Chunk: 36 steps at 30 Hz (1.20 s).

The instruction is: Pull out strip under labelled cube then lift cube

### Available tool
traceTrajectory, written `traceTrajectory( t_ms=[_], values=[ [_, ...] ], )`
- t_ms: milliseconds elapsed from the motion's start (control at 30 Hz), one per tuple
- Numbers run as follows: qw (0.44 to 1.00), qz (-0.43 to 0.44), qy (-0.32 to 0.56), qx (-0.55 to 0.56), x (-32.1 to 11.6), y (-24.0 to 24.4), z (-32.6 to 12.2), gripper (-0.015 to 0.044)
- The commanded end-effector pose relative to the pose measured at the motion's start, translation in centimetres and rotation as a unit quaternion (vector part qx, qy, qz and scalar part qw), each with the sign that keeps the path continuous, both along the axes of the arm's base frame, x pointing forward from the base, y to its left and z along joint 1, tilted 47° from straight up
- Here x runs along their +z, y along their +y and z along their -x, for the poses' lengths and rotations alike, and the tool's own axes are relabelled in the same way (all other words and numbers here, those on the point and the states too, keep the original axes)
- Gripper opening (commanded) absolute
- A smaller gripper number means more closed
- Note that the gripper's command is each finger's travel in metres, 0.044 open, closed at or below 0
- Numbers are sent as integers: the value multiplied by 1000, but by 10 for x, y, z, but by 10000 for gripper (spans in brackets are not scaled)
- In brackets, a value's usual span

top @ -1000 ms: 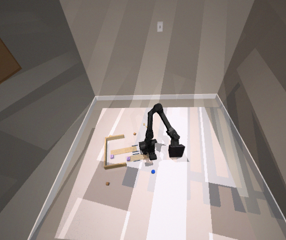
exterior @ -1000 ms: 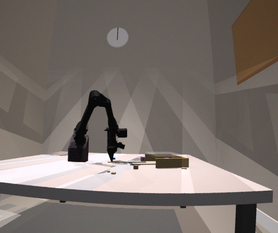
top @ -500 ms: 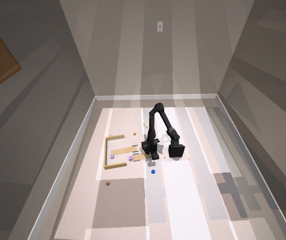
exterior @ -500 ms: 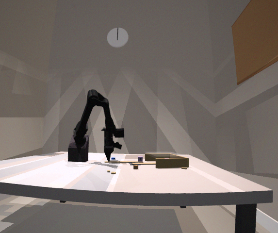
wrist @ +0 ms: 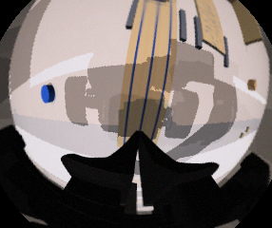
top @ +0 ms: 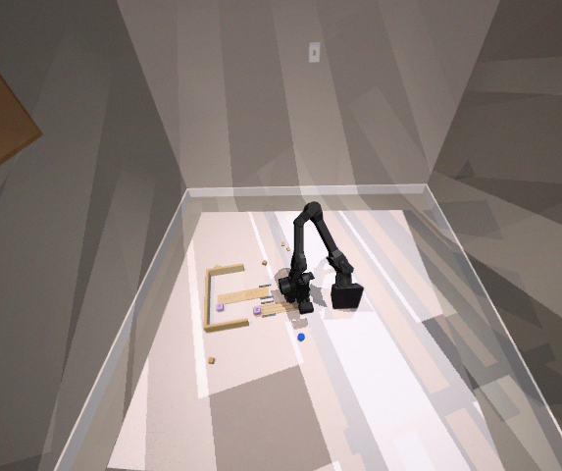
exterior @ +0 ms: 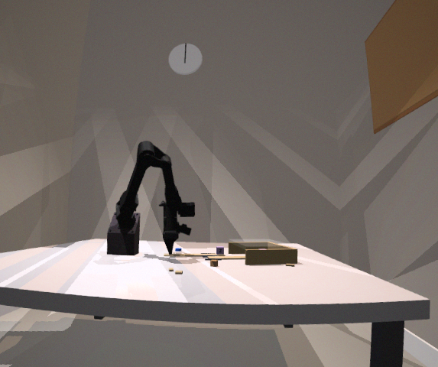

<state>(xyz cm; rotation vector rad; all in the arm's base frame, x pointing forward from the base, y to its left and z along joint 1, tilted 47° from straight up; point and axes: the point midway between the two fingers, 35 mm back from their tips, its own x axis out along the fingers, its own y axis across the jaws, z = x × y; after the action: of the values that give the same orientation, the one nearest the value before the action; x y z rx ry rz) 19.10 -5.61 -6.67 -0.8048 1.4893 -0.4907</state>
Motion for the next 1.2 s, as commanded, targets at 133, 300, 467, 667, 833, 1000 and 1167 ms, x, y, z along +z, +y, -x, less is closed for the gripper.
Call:
traceTrajectory(
  t_ms=[133, 300, 467, 667, 833, 1000, 1167],
  values=[
    [1000, 0, 9, -6, -1, -3, 7, 0],
    [1000, 0, 9, -6, -1, -3, 7, 0],
    [1000, -3, 6, -3, 17, 20, 0, 0],
    [1000, -1, 9, -6, 28, 31, 1, 0],
    [999, -3, -24, -35, 25, 34, -22, 131],
    [999, -4, -25, -36, 24, 38, -37, 263],
    [999, -4, -25, -36, 24, 42, -54, 394]
  ],
)
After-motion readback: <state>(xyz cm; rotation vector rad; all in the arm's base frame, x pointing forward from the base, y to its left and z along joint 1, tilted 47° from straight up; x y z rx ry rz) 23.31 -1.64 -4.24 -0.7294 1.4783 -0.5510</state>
